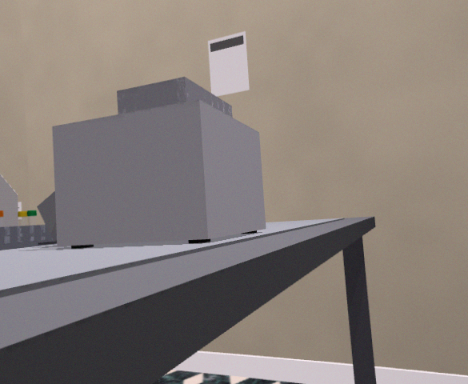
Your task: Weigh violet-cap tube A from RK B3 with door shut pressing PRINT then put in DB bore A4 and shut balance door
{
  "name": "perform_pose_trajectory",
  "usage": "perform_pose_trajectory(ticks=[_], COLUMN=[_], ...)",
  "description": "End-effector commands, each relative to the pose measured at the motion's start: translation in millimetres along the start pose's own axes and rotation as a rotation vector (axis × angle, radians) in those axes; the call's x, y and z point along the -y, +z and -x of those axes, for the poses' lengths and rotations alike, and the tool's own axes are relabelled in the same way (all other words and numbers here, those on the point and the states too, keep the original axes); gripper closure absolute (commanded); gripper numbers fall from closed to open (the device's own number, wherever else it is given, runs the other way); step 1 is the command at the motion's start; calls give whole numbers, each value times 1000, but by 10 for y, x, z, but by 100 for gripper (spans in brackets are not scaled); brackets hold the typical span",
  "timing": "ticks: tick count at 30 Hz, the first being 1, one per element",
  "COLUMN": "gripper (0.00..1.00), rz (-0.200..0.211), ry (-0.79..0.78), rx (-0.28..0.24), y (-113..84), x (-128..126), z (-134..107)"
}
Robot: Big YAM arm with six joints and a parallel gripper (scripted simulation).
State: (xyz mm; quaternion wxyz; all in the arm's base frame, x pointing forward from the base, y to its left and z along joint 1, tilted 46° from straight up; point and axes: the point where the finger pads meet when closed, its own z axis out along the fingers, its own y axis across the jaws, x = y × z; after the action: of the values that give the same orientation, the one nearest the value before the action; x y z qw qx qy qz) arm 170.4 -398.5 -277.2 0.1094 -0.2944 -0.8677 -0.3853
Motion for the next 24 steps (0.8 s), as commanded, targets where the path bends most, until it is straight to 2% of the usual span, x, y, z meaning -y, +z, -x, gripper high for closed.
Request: perform_pose_trajectory(ticks=[1,4,7,8,12,13,14,17,19,24], gripper=[64,64,64,64,64,64,64,64,64,64], rz=[-37,-37,-60,-29,-33,-53,-59,-60,-28,-27], ry=[133,229,309,364,487,490,487,486,493,493], rx=[54,52,86,59,54,90,102,103,50,50], y=[-243,-234,-393,-239,-219,-383,-438,-447,-209,-209], x=[23,1,33,-1,-49,-3,11,14,-6,-5], z=[-28,-11,131,-95,-58,77,119,124,-2,-2])
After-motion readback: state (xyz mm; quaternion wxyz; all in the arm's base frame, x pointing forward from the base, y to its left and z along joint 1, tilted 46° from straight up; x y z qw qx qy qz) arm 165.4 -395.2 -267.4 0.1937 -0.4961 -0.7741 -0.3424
